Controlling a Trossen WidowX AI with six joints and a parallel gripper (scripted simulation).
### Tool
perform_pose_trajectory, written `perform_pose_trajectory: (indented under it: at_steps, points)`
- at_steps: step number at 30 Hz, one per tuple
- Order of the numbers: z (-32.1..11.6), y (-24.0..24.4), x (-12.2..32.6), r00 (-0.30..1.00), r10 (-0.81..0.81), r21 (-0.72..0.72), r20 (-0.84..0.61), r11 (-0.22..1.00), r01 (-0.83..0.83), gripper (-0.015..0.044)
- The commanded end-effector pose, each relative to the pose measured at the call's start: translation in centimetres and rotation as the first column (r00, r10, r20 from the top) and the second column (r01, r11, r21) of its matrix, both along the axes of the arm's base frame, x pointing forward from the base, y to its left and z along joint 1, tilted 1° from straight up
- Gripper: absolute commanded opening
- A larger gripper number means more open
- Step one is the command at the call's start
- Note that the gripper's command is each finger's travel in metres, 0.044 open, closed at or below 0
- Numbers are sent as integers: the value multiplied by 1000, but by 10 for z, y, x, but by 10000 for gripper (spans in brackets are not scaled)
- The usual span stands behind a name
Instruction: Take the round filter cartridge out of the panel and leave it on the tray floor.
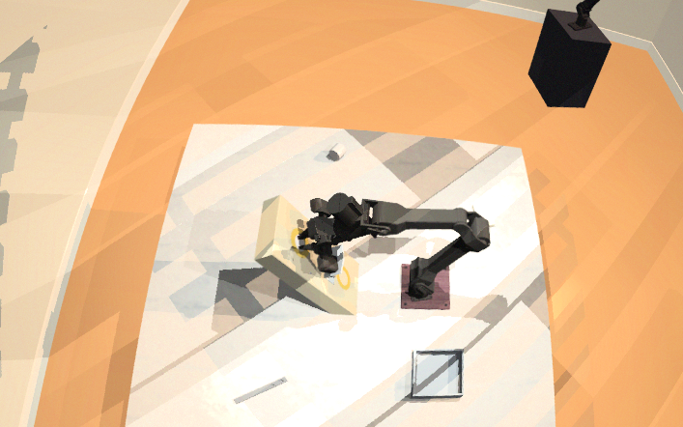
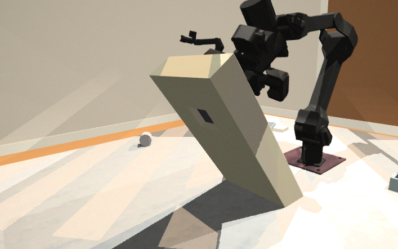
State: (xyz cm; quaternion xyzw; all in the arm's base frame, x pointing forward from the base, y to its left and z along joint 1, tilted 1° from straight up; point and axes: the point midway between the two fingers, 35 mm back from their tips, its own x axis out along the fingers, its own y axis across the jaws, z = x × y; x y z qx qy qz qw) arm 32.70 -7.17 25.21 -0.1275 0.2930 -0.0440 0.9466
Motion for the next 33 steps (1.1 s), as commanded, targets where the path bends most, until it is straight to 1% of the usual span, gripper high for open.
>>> perform_pose_trajectory:
  at_steps: [1, 21, 33]
  points:
    - [-6, -2, 8, 1000, -9, 9, -7, 1000, 9, 0]
    - [-6, -2, 8, 1000, -9, 9, -7, 1000, 9, 0]
    - [36, 10, -54, 1000, -8, 9, -12, 1000, 8, 0]
